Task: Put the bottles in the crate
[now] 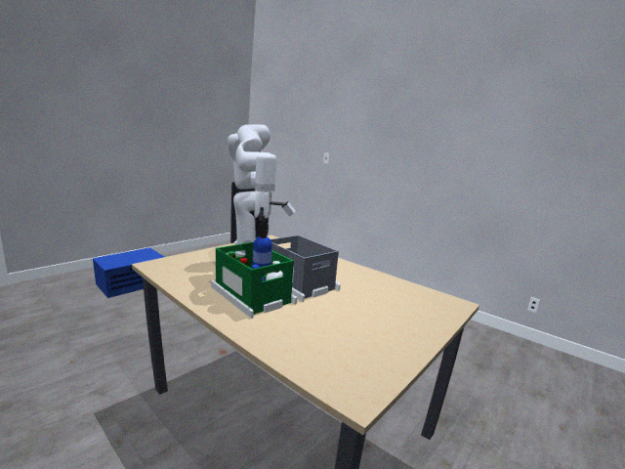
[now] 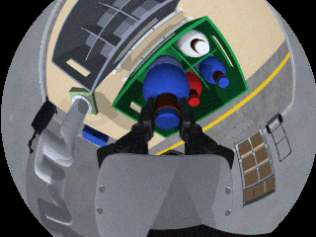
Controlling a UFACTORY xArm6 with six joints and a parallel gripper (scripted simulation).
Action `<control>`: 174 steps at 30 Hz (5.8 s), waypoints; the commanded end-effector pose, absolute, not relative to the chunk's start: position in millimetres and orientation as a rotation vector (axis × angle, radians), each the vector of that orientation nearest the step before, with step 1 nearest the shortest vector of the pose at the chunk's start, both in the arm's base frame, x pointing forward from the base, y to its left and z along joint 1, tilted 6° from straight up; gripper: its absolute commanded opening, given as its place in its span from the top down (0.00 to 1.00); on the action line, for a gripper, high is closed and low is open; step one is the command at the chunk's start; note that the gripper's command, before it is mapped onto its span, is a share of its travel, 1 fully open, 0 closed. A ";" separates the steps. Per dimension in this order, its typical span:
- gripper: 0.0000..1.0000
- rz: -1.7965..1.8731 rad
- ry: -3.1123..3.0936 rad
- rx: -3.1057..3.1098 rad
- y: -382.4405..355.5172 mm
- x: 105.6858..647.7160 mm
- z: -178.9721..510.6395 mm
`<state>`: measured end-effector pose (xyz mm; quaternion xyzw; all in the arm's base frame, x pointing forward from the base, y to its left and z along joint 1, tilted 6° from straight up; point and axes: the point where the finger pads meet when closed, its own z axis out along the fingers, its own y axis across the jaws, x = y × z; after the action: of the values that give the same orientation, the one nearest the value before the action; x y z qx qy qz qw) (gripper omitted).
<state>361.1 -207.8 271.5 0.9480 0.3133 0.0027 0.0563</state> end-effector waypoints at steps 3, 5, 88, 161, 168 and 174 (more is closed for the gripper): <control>1.00 0.013 0.949 2.873 -207.3 361.7 282.0; 1.00 0.013 0.949 2.873 -207.1 361.6 283.6; 1.00 0.013 0.949 2.873 -145.0 338.0 335.3; 1.00 0.014 0.950 2.875 -34.1 296.8 321.7; 1.00 0.014 0.950 2.874 -35.4 297.6 321.9; 1.00 0.014 0.950 2.874 -36.0 297.9 322.0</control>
<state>297.1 -35.8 320.3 0.9480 0.3132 0.0025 0.0563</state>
